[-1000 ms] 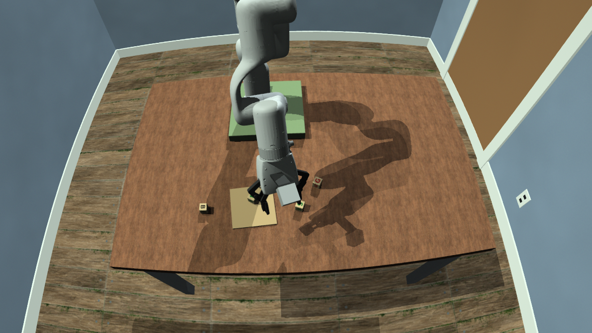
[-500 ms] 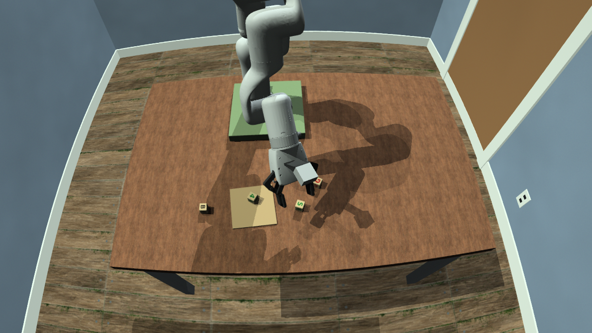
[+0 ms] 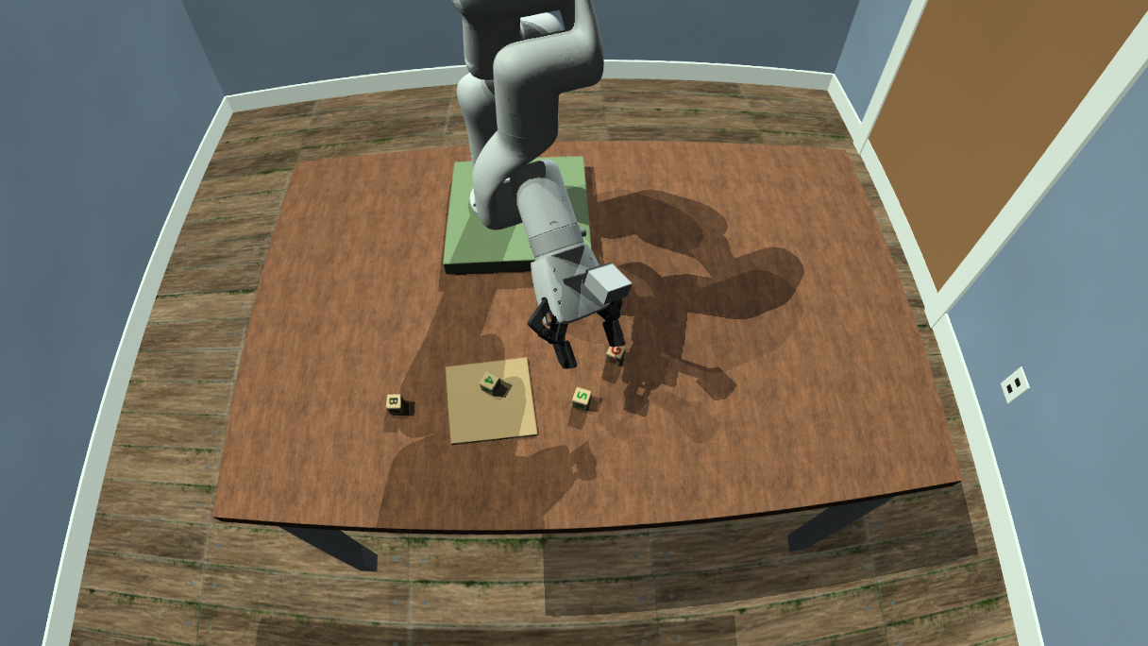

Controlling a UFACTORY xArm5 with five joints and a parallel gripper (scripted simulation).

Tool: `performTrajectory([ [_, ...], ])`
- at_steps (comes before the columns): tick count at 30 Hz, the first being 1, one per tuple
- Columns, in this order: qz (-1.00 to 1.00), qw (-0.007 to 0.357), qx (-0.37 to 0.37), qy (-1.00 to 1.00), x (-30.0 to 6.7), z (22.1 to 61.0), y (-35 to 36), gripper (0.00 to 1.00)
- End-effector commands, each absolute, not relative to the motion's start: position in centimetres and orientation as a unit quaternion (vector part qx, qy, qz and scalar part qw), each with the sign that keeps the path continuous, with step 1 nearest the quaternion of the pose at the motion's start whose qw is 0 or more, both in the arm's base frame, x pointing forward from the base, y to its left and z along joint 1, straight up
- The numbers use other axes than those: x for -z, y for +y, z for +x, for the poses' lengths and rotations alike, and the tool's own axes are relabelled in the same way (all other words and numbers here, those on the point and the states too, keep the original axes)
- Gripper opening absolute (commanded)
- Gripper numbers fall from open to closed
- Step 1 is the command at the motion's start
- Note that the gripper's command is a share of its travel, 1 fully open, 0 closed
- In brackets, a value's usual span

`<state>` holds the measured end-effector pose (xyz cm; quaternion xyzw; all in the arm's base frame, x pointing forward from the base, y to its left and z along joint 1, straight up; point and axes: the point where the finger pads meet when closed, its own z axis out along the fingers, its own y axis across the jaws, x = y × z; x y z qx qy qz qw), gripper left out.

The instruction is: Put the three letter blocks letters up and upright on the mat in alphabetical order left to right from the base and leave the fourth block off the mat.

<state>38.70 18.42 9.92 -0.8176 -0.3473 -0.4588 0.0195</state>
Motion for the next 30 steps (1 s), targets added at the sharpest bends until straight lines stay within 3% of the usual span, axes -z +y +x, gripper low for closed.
performTrajectory([
  [1,-0.804,0.021,0.477,-0.354,-10.33,37.89,18.7,1.0],
  [30,-0.801,0.021,0.481,-0.355,-10.43,37.66,18.75,1.0],
])
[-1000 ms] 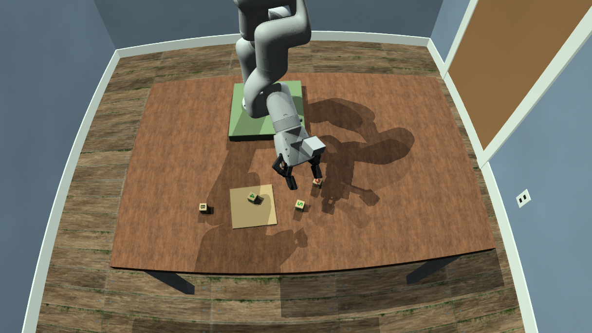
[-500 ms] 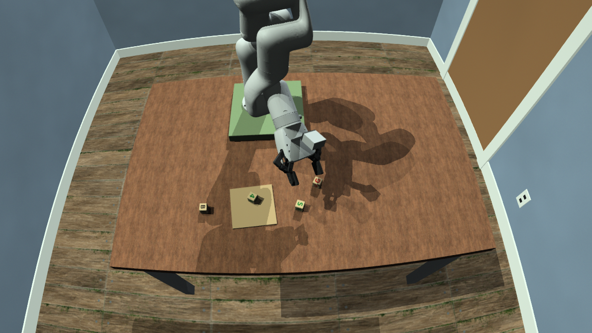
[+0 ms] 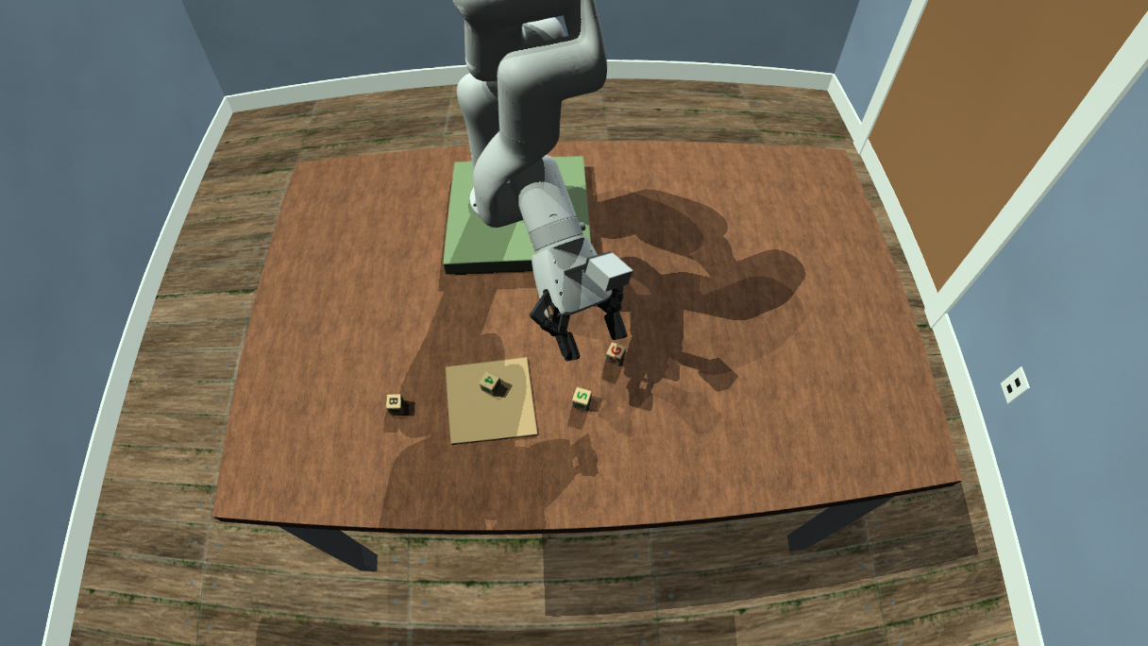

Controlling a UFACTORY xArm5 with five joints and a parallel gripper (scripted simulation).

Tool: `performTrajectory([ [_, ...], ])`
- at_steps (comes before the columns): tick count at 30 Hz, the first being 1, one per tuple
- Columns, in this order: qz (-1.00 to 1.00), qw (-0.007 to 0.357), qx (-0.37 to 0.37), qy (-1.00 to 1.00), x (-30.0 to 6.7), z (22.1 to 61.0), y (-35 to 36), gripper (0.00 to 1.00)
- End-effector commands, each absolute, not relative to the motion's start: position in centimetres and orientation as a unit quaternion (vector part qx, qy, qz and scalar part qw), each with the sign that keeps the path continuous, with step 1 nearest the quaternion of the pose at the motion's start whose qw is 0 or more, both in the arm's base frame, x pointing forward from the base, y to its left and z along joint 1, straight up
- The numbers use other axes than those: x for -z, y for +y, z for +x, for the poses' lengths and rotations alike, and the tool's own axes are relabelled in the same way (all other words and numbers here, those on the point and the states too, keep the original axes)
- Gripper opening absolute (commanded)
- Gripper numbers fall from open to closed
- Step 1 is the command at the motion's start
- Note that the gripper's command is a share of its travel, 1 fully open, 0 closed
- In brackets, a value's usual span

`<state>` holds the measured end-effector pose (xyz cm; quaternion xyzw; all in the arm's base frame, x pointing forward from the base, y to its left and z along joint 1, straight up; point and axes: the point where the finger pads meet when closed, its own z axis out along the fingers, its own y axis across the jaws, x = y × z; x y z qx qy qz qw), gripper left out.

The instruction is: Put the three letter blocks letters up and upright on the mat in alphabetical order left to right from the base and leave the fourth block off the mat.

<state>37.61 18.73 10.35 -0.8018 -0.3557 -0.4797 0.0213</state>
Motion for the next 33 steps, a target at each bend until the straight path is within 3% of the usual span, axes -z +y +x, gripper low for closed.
performTrajectory([
  [1,-0.801,0.021,0.481,-0.355,-10.4,37.7,18.8,1.0],
  [25,-0.802,0.021,0.48,-0.354,-10.4,37.7,18.7,1.0],
  [33,-0.865,0.018,0.446,-0.228,-11.0,39.6,12.1,1.0],
])
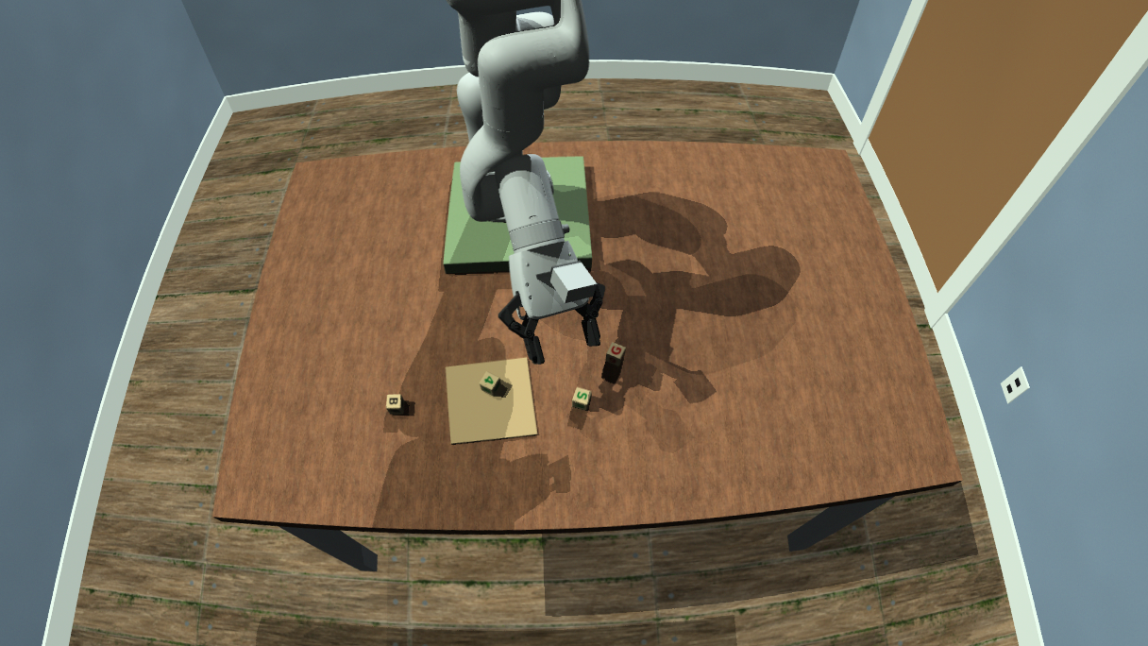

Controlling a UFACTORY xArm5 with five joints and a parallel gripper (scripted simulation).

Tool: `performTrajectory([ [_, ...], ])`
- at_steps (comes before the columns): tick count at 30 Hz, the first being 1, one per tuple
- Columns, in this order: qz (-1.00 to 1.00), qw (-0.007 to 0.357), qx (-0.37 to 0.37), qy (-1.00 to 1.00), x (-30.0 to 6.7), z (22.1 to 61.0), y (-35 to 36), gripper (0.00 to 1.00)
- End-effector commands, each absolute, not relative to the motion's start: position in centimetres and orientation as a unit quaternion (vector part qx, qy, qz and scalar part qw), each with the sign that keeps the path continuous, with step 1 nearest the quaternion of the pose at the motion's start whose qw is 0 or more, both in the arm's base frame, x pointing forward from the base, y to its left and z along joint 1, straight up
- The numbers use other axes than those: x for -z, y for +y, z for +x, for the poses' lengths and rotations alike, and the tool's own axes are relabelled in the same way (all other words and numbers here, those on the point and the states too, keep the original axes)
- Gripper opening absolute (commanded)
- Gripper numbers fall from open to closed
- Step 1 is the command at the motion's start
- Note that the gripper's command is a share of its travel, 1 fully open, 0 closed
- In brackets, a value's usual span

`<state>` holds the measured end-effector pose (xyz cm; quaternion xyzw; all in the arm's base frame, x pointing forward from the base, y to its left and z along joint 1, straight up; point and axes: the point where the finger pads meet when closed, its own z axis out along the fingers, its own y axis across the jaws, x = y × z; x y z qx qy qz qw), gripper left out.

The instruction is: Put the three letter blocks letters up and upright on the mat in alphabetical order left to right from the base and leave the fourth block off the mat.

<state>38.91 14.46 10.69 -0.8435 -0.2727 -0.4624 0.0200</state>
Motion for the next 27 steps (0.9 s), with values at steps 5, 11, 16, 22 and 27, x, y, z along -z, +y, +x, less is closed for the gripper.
performTrajectory([
  [5,-0.891,0.016,0.427,-0.153,-11.3,39.9,8.4,1.0],
  [11,-0.91,0.014,0.408,-0.075,-11.5,39.8,4.6,1.0],
  [16,-0.917,0.013,0.397,-0.03,-11.5,39.5,2.6,1.0],
  [22,-0.917,0.013,0.397,-0.03,-11.5,39.5,2.6,1.0],
  [27,-0.917,0.013,0.397,-0.03,-11.5,39.5,2.6,1.0],
])
